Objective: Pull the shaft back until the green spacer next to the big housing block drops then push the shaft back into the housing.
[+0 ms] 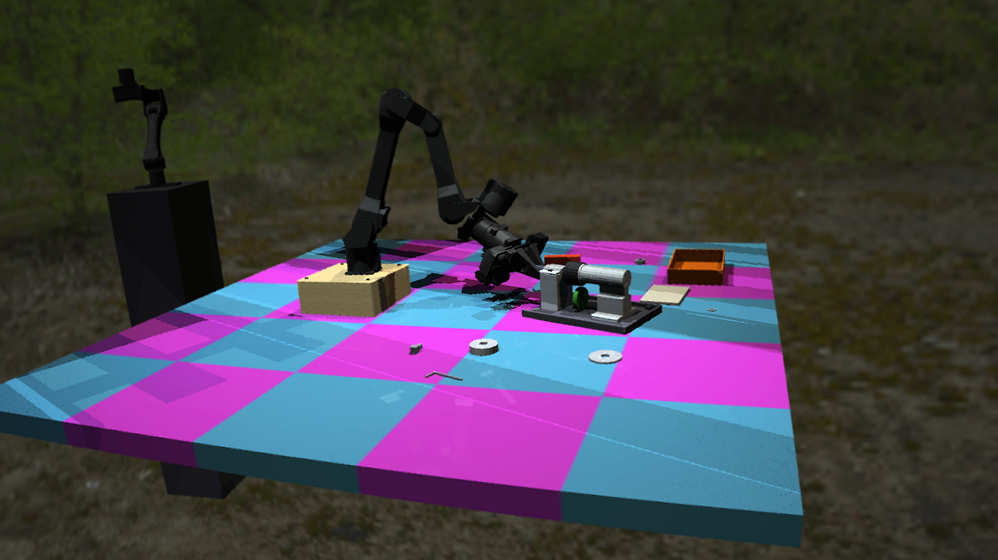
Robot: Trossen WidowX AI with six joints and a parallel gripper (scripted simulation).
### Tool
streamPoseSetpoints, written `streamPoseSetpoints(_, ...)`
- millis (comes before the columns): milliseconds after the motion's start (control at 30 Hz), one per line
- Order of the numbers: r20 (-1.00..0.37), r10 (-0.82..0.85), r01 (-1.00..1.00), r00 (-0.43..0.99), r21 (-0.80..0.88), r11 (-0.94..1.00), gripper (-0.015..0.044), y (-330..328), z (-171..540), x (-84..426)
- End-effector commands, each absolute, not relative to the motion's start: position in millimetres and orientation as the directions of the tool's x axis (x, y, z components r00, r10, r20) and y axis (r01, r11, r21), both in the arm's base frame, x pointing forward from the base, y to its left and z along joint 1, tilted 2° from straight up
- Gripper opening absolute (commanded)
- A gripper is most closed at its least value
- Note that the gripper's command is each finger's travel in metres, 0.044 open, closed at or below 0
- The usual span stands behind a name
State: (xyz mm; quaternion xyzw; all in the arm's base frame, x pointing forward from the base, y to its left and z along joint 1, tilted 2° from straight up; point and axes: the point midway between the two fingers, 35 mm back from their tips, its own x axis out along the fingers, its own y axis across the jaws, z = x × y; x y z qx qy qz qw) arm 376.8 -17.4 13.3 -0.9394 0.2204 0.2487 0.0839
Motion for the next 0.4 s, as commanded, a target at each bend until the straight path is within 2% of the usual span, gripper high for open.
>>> streamPoseSetpoints(0,-0.504,-0.372,-0.456,0.779,-0.048,-0.889,0.0053,-17.4,13.3,376.8)
streamPoseSetpoints(367,-0.504,-0.372,-0.456,0.779,-0.048,-0.889,0.0341,-16.6,14.3,375.6)
